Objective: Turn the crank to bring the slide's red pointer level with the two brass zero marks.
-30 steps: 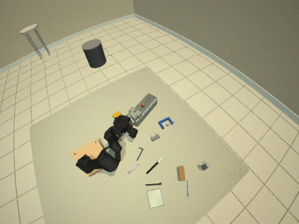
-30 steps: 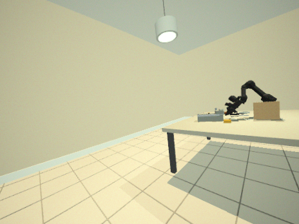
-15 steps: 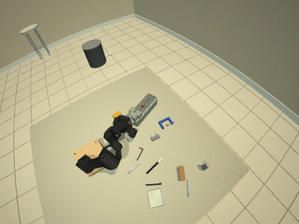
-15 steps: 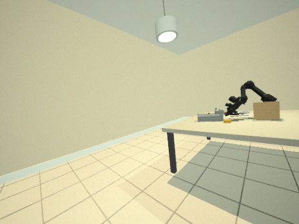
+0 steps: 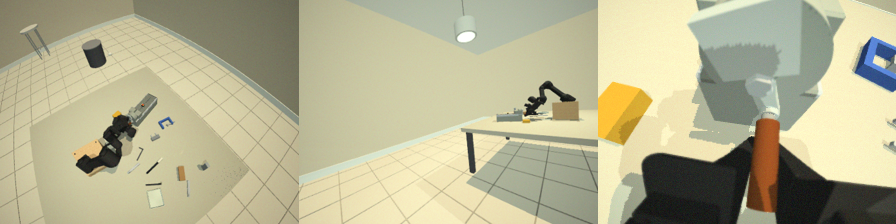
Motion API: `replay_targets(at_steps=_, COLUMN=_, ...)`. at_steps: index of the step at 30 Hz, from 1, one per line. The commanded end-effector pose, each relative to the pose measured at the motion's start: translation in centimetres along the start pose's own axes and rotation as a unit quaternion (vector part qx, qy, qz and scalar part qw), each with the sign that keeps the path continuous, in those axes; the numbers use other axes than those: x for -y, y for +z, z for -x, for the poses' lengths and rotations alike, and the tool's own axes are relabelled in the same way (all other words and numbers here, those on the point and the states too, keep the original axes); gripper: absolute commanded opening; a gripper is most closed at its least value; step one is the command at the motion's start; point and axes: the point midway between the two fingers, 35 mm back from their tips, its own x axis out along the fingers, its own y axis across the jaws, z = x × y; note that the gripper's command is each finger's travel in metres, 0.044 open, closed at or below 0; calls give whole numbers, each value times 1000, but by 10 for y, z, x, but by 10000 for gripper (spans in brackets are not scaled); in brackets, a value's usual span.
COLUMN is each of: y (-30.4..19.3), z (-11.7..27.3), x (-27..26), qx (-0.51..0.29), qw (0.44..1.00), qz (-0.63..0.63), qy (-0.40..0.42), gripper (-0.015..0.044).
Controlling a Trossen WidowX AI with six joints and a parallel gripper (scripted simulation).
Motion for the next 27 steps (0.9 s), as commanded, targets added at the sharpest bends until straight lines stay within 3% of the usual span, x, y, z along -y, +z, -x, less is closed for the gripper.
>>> replay_targets(at_steps=1, y=-2, z=-2, x=-7, qx=0, qw=1000, qz=1, qy=7, gripper=0)
replay_targets(at_steps=27, y=-2, z=-1, x=-13, qx=0, qw=1000, qz=1, qy=7, gripper=0)
